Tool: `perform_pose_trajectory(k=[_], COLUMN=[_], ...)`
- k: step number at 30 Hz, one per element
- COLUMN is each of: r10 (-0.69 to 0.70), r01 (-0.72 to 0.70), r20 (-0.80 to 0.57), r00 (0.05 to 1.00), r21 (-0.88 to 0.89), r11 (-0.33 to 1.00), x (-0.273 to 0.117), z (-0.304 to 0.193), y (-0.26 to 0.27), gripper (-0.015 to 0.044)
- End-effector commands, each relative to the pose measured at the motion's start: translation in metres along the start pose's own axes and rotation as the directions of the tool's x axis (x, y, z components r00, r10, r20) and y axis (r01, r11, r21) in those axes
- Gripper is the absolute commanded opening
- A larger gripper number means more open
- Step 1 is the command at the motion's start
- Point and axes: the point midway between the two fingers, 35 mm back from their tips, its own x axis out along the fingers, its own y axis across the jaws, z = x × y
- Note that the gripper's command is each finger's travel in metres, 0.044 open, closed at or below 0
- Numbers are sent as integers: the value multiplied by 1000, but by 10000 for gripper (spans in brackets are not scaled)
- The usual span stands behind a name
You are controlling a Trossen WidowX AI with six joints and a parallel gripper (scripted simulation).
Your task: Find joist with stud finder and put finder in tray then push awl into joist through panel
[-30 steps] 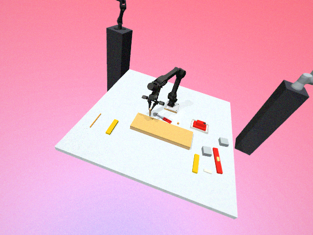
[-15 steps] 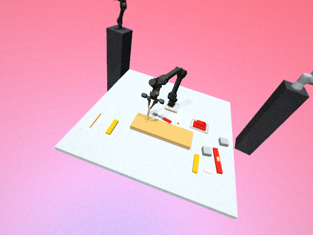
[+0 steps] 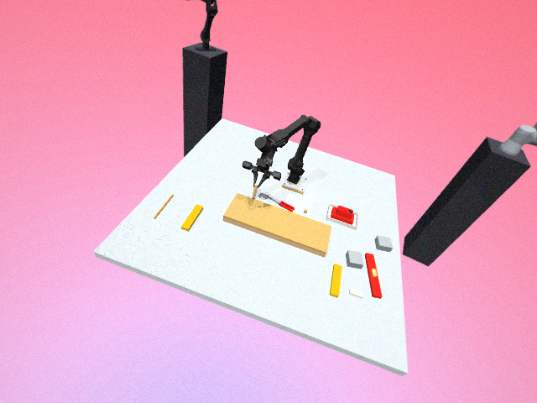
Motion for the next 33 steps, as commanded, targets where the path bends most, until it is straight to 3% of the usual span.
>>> perform_pose_trajectory(k=[1,33], r10=[5,5], r01=[-5,-5], r20=[7,7], r00=[1000,1000], r21=[-5,-5], r11=[1000,1000], x=[2,17], z=[-1,-18], y=[1,1], gripper=[0,0])
